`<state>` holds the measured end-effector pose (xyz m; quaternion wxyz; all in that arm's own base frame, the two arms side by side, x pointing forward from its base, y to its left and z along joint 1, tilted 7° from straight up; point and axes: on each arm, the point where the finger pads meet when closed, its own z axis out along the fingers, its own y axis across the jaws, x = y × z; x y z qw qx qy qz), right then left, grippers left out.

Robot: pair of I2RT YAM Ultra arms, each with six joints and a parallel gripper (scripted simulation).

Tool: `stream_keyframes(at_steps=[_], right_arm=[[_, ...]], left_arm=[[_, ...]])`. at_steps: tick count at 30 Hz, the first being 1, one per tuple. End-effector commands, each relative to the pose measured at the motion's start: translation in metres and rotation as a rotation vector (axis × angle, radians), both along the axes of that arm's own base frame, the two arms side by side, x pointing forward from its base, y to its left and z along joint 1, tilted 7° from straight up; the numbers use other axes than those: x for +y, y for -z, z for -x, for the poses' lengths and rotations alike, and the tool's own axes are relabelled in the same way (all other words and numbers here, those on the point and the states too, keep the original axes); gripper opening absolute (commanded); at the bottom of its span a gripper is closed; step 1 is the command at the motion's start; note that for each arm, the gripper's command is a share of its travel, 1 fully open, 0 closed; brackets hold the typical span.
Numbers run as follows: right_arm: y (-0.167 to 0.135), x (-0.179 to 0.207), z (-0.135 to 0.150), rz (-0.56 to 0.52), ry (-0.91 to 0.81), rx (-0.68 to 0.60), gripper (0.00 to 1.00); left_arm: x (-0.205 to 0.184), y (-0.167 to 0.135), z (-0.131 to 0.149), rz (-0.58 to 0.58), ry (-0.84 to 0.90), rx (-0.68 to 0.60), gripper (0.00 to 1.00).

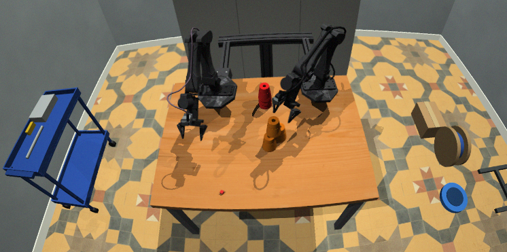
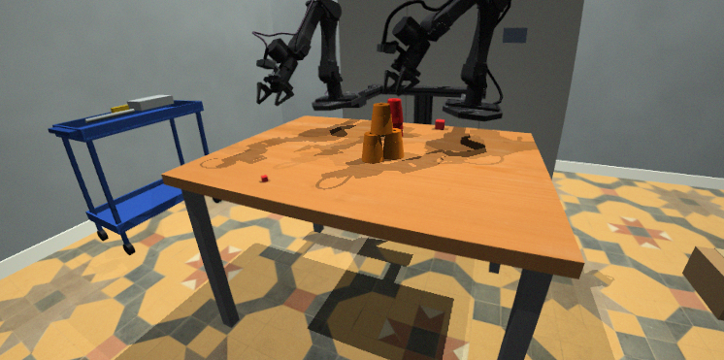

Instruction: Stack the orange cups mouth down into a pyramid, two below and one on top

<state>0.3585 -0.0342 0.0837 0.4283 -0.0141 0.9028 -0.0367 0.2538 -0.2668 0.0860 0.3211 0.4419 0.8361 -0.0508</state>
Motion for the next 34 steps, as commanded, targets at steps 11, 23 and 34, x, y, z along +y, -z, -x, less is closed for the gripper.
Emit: stream_keyframes(at_steps=[11, 23, 34], right_arm=[[0.000, 0.000, 0.000, -0.001, -0.002, -0.003, 1.00], [0.000, 0.000, 0.000, -0.001, -0.002, -0.003, 1.00], [0.000, 0.000, 0.000, -0.001, -0.002, -0.003, 1.00]], left_arm=[[0.148, -0.012, -0.102, 0.202, -0.468, -0.114, 1.00], [0.269, -0.004, -0.111, 0.239, -0.783, -0.177, 1.00], [0.301, 0.004, -0.101, 0.234, -0.872, -0.174, 1.00]])
